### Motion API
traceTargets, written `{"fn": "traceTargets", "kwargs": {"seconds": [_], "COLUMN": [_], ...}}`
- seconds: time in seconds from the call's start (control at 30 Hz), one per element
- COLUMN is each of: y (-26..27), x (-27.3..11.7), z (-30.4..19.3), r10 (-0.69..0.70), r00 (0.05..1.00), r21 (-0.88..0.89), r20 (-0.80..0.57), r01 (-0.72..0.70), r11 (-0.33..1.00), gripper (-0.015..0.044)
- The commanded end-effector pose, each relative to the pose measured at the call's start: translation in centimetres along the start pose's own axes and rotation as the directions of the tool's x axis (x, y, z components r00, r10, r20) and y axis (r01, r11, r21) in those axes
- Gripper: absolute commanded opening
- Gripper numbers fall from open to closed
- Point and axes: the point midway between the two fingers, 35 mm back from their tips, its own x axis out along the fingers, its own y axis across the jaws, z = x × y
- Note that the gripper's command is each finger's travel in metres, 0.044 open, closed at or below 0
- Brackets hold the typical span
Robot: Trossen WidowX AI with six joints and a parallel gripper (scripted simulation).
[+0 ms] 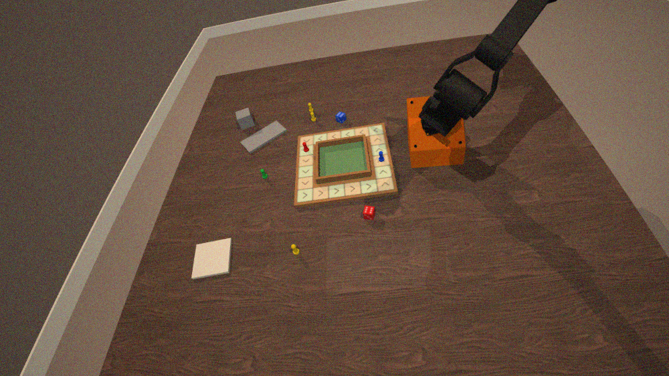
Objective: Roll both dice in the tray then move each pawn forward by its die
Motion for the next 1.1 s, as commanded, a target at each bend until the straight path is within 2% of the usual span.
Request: {"fn": "traceTargets", "kwargs": {"seconds": [0.0, 0.13, 0.37, 0.6, 0.8, 1.07], "y": [0.0, 0.0, -1.5, -4.0, -6.1, -8.4], "x": [0.1, 2.5, 10.2, 15.2, 16.3, 13.6], "z": [0.0, 1.2, 8.9, 19.5, 29.2, 41.5], "r10": [0.001, 0.030, 0.000, -0.036, -0.043, -0.011], "r00": [1.000, 0.999, 0.966, 0.852, 0.701, 0.439], "r21": [0.004, 0.096, 0.460, 0.682, 0.668, 0.439], "r20": [0.001, 0.029, 0.260, 0.522, 0.712, 0.899], "r01": [-0.001, -0.032, -0.124, -0.391, -0.658, -0.898], "r11": [1.000, 0.995, 0.879, 0.618, 0.347, -0.019], "gripper": [0.0374, 0.0275, 0.0275, 0.0275, 0.0275, 0.0275]}}
